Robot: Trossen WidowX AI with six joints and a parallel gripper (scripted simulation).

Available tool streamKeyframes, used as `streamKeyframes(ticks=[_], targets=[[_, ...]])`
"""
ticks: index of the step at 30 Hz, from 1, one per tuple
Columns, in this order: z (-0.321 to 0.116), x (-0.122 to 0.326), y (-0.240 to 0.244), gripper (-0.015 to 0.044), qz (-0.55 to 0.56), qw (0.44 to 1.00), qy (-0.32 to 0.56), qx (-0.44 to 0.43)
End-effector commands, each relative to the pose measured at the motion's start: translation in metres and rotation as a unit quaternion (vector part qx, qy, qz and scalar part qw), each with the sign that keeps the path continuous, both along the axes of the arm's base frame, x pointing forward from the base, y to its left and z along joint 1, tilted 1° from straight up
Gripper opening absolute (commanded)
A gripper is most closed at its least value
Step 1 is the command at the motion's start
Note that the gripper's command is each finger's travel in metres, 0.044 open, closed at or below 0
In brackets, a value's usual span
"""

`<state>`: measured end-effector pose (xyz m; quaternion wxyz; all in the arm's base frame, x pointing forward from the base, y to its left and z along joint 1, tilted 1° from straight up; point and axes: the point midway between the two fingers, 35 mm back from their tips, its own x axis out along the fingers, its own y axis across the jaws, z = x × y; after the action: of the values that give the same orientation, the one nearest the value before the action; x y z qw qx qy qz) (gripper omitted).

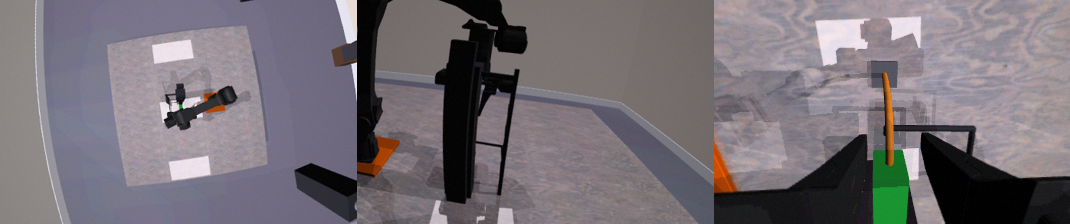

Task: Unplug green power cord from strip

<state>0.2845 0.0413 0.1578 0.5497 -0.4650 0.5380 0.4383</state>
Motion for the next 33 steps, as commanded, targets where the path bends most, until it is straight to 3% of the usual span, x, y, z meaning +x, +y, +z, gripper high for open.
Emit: streamKeyframes(ticks=[1,33], targets=[[0.001,-0.001,-0.001,0.0160,-0.009,1.000,0.002,0.005],[-0.001,-0.009,-0.041,0.0160,-0.009,1.000,0.003,0.003]])
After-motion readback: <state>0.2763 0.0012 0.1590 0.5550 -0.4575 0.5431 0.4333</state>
